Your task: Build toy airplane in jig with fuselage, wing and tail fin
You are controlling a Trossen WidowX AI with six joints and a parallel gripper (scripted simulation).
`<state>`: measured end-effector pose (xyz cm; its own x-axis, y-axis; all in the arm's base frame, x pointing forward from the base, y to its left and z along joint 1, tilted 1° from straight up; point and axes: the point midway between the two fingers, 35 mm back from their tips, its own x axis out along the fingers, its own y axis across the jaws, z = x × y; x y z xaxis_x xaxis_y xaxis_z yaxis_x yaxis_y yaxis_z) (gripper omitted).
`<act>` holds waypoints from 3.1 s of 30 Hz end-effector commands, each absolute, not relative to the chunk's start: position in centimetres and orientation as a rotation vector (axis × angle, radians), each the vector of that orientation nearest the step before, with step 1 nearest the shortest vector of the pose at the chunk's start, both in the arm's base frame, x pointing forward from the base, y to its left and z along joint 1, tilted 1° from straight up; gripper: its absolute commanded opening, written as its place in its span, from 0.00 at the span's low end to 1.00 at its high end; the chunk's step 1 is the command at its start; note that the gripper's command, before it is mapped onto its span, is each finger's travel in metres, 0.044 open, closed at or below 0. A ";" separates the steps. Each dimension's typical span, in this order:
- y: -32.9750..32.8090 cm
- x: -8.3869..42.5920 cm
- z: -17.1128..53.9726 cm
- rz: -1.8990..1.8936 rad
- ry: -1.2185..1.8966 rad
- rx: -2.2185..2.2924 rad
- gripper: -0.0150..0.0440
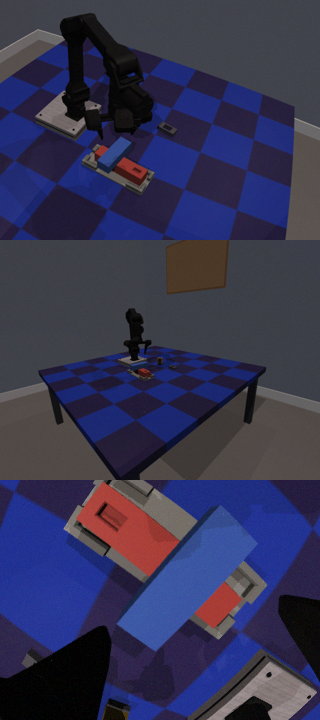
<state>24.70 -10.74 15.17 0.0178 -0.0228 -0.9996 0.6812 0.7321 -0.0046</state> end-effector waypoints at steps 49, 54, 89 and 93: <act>15.1 17.3 14.3 0.156 1.555 -0.163 1.00; 15.2 17.2 14.3 0.156 1.555 -0.163 1.00; 15.2 17.4 5.0 0.156 1.555 -0.163 1.00; 15.2 17.4 4.3 0.155 1.555 -0.163 1.00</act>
<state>17.56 15.35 5.11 0.0185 -0.0001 -0.9998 -0.2043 0.9789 -0.0039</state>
